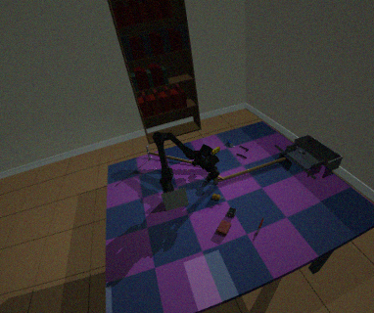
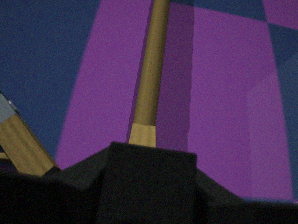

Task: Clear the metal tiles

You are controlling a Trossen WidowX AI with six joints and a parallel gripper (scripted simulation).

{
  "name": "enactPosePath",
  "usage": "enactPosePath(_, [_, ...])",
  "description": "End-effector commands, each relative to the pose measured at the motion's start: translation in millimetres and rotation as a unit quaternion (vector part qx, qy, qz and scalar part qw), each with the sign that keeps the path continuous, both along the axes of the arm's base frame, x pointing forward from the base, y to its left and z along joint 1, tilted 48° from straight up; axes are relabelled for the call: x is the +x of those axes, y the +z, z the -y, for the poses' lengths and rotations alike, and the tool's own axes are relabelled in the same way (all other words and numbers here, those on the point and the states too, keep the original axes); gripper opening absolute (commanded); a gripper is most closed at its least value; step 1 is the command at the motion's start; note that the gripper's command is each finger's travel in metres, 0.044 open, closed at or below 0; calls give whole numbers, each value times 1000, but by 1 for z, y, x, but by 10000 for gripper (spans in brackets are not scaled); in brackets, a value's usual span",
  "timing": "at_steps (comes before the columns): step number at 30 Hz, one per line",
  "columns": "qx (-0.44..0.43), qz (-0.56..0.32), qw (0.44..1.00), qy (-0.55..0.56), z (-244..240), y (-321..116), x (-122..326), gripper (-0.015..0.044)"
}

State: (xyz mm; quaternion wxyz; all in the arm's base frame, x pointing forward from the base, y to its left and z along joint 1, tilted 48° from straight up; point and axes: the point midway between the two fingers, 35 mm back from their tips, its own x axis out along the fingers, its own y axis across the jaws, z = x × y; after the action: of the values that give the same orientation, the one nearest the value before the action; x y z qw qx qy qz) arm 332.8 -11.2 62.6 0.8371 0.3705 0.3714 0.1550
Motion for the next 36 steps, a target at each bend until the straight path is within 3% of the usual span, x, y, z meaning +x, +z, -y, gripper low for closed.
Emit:
enactPosePath(1, [-2, 5, 1000, -1, 1, 4, 6, 0])
enactPosePath(36, [-1, 11, 1000, 3, 2, 12, 60, 0])
